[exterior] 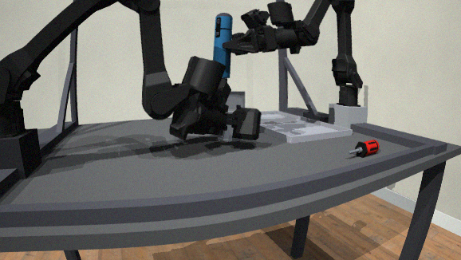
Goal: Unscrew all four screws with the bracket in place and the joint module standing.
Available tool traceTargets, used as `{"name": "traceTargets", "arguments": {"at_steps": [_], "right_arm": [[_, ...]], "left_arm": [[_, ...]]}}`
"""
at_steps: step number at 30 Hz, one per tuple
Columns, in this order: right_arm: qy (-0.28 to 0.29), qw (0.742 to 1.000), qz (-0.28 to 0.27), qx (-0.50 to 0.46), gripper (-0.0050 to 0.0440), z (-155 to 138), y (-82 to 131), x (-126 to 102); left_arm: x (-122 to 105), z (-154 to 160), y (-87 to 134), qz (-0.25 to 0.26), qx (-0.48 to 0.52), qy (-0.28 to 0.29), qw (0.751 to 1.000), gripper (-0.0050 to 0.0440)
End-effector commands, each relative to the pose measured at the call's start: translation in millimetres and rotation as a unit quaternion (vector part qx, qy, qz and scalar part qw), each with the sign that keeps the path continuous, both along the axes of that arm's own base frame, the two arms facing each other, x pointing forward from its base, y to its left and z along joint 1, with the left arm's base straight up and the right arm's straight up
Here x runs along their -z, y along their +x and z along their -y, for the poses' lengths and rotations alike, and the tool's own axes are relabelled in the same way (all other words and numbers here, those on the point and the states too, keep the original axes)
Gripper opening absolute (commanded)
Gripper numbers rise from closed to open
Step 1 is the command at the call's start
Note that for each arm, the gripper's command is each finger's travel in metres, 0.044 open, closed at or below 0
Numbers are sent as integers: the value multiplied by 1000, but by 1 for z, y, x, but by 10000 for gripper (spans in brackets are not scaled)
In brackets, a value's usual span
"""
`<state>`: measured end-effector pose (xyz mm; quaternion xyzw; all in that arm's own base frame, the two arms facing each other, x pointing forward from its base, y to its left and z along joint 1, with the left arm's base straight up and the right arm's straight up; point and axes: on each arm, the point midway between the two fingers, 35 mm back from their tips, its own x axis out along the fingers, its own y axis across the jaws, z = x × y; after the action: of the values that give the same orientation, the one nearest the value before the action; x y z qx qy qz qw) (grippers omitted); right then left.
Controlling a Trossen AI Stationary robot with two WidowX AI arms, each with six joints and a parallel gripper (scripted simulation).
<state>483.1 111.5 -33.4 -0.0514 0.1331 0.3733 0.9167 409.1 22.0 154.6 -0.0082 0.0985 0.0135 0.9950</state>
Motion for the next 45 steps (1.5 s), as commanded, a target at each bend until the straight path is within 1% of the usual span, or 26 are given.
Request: {"name": "traceTargets", "arguments": {"at_steps": [1,2,3,5,7,12,13,16,18,20,21,25,30,31,35,36,37,39,40,41,44,45], "right_arm": [[1,1000,18,0,241,0,6,-15],[1,1000,18,0,241,0,6,-15],[1,1000,18,0,241,0,6,-15],[1,1000,18,0,241,0,6,-15],[1,1000,18,0,241,0,6,-15],[1,1000,18,0,241,0,6,-15],[1,1000,18,0,241,0,6,-15],[1,1000,18,0,241,0,6,-15],[1,1000,18,0,241,0,6,-15],[1,1000,18,0,241,0,6,-15],[1,1000,18,0,241,0,6,-15],[1,1000,18,0,241,0,6,-15],[1,1000,18,0,241,0,6,-15],[1,1000,18,0,241,0,6,-15],[1,1000,18,0,241,0,6,-15],[1,1000,18,0,241,0,6,-15],[1,1000,18,0,241,0,6,-15],[1,1000,18,0,241,0,6,-15],[1,1000,18,0,241,0,6,-15],[1,1000,18,0,241,0,6,-15],[1,1000,18,0,241,0,6,-15],[1,1000,18,0,241,0,6,-15]], "left_arm": [[-9,1,1,0,3,6,1000,161],[-3,1,-1,-8,3,6,1000,161],[9,1,-3,-22,3,5,1000,161],[-4,1,1,-12,2,8,1000,161],[11,2,-3,-32,2,8,999,161],[14,4,-3,-34,4,3,999,161],[9,4,0,-28,4,3,1000,161],[8,5,3,-27,4,3,1000,161],[4,5,6,-22,4,4,1000,161],[3,4,3,-23,5,3,1000,161],[12,4,1,-31,5,1,1000,161],[8,-1,-1,-17,4,0,1000,161],[12,-3,-2,-14,2,4,1000,161],[7,-4,-4,-6,2,5,1000,161],[12,-5,-4,-11,2,5,1000,161],[4,-4,-2,-5,2,10,1000,161],[4,-4,-3,-8,2,15,1000,161],[14,-6,-5,-19,0,14,1000,161],[5,-4,-3,-10,2,15,1000,161],[1,-4,-4,-10,2,17,1000,161],[1,-1,-3,-13,3,18,1000,161],[5,0,-2,-18,3,16,1000,161]]}}
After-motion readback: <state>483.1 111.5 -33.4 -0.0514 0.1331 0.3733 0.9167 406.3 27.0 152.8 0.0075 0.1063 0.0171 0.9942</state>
